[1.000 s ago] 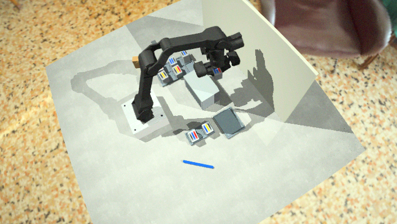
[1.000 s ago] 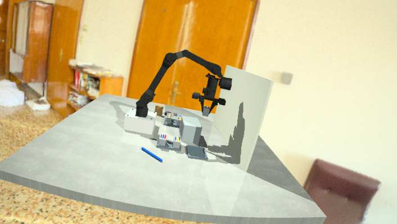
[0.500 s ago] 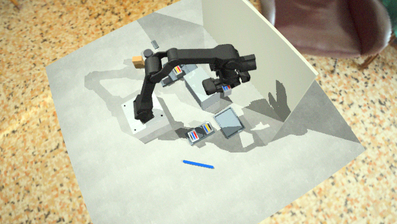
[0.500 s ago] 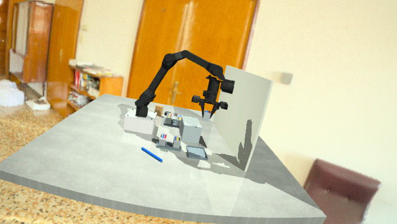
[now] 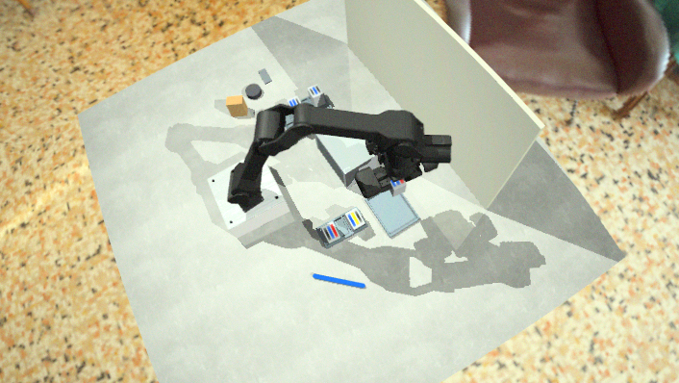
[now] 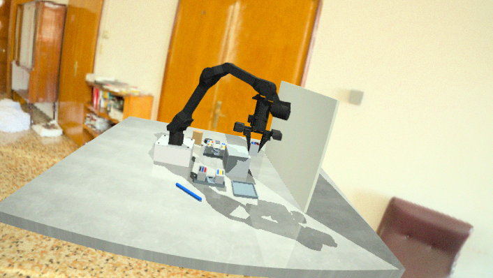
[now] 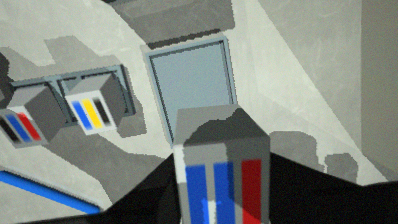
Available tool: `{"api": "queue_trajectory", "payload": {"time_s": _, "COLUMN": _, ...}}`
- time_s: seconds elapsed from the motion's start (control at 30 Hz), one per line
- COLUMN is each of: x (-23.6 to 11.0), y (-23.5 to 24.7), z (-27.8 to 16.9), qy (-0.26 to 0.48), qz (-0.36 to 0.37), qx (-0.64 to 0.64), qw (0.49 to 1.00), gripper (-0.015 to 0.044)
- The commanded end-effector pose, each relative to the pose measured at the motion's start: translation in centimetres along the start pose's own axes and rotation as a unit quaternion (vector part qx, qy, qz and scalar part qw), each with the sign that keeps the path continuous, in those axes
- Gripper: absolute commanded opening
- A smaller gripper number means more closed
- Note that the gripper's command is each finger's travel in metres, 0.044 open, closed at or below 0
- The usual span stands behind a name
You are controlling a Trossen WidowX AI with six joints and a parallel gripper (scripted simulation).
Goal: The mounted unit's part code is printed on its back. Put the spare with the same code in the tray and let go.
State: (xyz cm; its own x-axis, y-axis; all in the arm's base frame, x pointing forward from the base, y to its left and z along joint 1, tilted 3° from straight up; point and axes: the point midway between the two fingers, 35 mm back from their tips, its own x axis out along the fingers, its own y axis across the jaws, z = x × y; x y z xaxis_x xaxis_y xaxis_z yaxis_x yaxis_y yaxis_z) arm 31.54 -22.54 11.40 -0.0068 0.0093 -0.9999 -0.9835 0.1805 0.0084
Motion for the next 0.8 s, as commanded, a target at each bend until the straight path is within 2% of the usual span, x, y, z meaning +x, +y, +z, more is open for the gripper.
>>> {"api": "queue_trajectory", "payload": {"time_s": 0.0, "x": 0.0, "y": 0.1, "z": -0.4, "qy": -0.002, "qz": 0.000, "qx": -0.011, "qw": 1.000, "gripper": 0.0000}}
{"api": "queue_trajectory", "payload": {"time_s": 0.77, "x": 2.3, "y": -0.4, "z": -0.6, "qy": -0.002, "qz": 0.000, "qx": -0.011, "qw": 1.000, "gripper": 0.0000}}
